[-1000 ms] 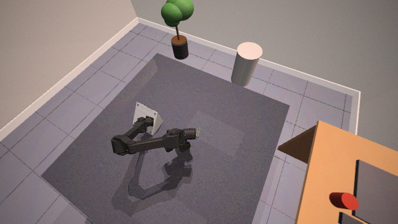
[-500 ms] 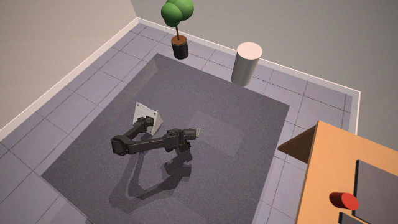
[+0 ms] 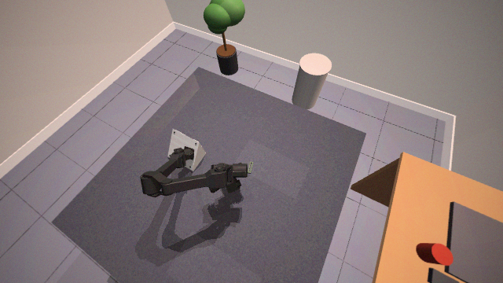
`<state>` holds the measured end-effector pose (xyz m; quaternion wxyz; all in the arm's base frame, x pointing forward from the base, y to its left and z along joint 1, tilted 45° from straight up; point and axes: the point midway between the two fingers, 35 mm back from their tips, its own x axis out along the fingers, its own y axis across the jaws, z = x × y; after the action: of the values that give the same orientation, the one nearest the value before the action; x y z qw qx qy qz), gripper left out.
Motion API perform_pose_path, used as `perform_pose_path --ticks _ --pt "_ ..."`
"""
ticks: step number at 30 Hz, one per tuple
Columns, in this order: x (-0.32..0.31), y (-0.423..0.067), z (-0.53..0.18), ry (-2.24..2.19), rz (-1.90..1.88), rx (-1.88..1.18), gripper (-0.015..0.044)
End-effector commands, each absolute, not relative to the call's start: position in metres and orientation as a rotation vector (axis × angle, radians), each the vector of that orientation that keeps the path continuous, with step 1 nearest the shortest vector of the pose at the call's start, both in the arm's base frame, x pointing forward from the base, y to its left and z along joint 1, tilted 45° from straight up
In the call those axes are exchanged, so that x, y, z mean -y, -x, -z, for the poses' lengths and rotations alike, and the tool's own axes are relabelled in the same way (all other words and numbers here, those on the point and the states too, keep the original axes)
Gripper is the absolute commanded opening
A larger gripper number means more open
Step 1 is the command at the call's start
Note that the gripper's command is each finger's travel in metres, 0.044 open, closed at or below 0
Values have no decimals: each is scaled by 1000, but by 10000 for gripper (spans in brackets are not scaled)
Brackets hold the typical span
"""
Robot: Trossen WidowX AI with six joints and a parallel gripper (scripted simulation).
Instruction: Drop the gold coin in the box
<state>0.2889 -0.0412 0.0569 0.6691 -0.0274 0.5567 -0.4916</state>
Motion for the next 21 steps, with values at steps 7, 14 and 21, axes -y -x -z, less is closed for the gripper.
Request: perform_pose_path --ticks 7,14,21 --pt "45 -287 -53 72 1106 -1260 0" --pt "45 -288 -53 62 1108 -1255 26" --pt "45 -288 -53 62 1108 -1255 161"
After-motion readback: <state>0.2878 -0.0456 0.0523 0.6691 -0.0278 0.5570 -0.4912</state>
